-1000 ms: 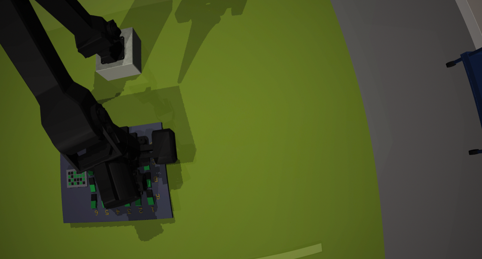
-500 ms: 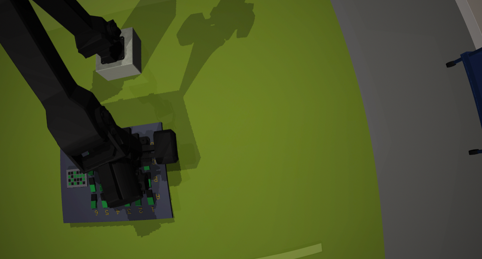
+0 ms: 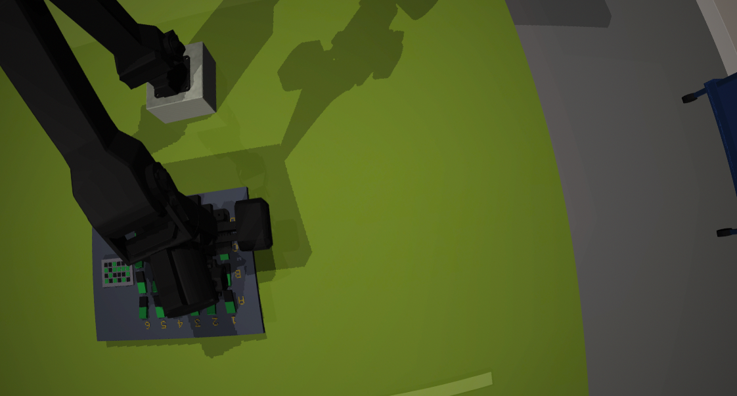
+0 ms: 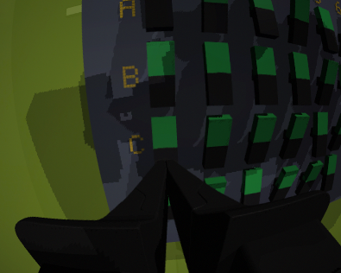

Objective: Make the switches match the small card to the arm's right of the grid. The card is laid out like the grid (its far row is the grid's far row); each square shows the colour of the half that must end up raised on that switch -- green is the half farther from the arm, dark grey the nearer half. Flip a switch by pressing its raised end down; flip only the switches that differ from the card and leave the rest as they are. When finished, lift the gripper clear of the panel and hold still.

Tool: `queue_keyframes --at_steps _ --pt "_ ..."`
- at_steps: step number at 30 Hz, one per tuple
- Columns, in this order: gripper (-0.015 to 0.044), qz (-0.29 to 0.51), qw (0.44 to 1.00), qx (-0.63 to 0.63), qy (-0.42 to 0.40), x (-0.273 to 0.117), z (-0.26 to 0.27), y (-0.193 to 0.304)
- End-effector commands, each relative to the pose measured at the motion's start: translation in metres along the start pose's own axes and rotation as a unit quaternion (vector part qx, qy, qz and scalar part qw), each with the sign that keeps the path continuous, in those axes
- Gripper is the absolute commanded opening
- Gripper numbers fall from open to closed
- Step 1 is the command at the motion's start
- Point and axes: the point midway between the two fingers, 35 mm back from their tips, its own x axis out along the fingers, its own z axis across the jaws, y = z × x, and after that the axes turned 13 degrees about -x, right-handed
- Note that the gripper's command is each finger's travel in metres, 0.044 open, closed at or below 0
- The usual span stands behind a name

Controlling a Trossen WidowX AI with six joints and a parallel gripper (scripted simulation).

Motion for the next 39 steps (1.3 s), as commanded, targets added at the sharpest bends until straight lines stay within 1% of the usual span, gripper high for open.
queue_keyframes --at_steps 1,39 --pt "0.0000 0.000 1.000 0.001 0.001 0.0008 -0.0005 0.0001" --pt "0.0000 0.000 1.000 0.001 0.001 0.0059 -0.0005 0.0003"
